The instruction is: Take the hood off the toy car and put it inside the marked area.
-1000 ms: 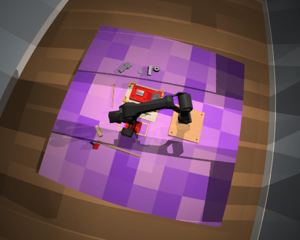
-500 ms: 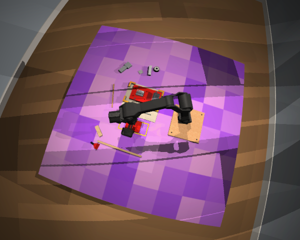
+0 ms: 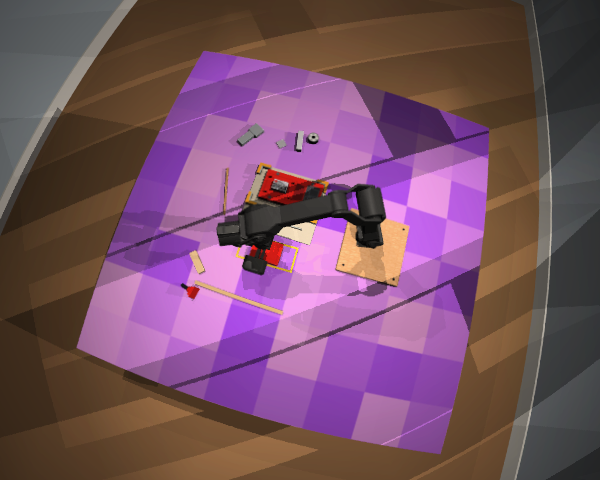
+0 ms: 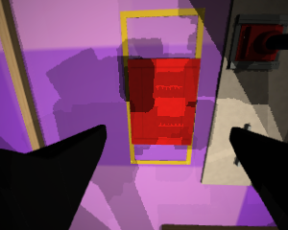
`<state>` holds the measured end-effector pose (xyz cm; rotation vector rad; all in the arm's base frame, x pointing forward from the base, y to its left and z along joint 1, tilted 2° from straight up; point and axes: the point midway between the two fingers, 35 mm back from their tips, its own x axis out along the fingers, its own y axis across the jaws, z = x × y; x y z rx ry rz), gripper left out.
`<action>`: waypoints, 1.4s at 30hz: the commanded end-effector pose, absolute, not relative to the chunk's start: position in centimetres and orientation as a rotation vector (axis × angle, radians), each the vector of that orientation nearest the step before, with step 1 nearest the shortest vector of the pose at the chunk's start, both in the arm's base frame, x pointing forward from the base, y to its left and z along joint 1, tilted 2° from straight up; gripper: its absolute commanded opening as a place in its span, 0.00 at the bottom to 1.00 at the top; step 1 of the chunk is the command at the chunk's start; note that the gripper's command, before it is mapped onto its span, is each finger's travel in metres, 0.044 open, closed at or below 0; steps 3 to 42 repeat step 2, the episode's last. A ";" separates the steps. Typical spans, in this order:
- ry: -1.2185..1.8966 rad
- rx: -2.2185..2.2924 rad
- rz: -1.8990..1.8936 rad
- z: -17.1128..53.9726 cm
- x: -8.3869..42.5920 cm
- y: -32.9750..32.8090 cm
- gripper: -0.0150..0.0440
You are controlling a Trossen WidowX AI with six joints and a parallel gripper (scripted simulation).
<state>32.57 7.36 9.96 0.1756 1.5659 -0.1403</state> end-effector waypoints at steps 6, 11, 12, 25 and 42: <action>1.566 0.175 -0.135 10.0 32.6 7.4 1.00; 1.566 0.175 -0.135 10.0 32.6 7.4 1.00; 1.566 0.175 -0.135 10.0 32.6 7.4 1.00; 1.566 0.175 -0.135 10.0 32.6 7.4 1.00; 1.566 0.175 -0.135 10.0 32.6 7.4 1.00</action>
